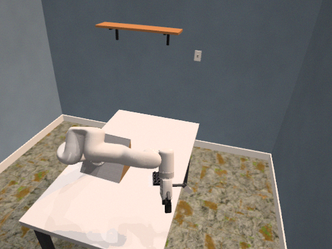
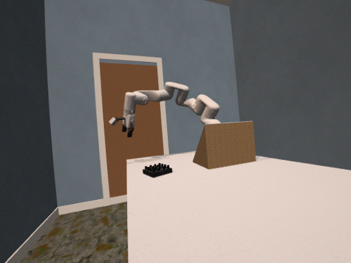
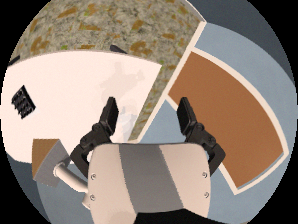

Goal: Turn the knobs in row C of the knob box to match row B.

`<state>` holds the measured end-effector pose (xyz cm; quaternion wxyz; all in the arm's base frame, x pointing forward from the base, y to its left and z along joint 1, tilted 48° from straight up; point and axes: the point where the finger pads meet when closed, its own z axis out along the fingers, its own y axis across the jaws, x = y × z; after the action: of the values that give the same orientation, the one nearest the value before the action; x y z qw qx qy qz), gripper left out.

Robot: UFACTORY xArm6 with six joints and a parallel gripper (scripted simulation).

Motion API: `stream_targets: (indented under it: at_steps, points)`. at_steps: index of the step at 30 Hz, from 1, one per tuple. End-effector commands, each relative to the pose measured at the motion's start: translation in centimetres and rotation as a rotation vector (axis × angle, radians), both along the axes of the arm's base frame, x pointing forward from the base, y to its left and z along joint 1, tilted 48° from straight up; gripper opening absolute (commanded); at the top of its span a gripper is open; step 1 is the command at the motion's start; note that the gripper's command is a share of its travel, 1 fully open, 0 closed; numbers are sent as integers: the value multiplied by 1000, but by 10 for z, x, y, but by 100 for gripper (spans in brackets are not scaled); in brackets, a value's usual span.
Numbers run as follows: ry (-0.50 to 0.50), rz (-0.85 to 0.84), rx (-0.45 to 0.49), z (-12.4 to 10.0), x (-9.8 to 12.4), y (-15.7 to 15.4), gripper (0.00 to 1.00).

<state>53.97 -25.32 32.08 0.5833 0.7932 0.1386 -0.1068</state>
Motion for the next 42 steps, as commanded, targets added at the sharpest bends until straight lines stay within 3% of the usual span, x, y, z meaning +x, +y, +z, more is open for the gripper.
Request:
stream_targets:
  at_steps: [1,5,7,8,11,22,24,25,29,39,42]
  points:
    - [-13,16,51,-39,5,18,100]
    - [-16,21,99,-77,3,35,100]
    - [-16,21,99,-77,3,35,100]
    - [-18,20,133,-104,0,48,100]
    - [-19,18,156,-123,-3,56,100]
    - [-24,-20,281,-221,-33,105,100]
    - [-24,-20,281,-221,-33,105,100]
    - [-25,-37,311,-245,-44,117,100]
    - [-25,-59,340,-269,-58,129,100]
    - [-28,-155,423,-343,-114,169,100]
    - [-28,-170,432,-352,-122,174,100]
